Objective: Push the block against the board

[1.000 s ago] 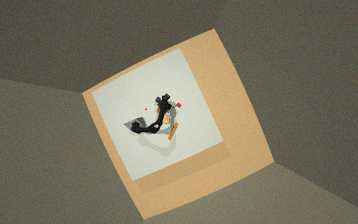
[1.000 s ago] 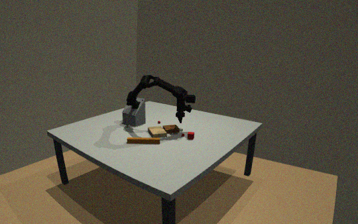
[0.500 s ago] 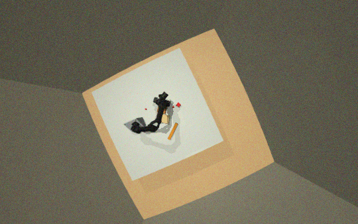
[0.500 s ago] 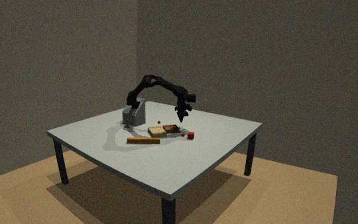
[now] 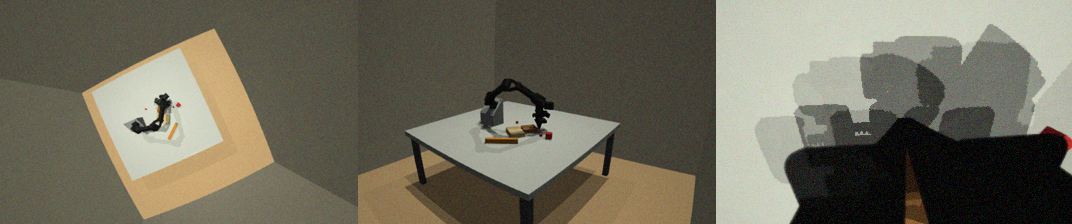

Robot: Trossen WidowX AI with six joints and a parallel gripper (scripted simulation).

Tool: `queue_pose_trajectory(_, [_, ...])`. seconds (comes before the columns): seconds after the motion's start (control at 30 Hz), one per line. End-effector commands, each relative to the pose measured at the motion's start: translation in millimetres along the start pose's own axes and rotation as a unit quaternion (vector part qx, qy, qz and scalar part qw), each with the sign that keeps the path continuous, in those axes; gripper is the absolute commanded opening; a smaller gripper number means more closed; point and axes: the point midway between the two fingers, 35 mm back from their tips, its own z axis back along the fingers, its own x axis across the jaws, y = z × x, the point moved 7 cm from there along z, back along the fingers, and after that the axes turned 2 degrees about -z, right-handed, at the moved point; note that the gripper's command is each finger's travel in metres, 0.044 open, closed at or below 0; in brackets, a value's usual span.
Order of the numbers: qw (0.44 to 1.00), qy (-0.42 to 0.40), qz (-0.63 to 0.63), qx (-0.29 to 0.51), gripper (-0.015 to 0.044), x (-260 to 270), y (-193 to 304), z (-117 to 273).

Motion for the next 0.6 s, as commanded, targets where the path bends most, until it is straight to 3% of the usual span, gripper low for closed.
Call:
queue_pose_trajectory(0.0, [1.0,0.001,0.004,0.003,0.0,0.4,4.6,-2.0])
queue_pose_trajectory(0.57, [1.0,0.001,0.005,0.003,0.0,-1.9,22.0,-2.0])
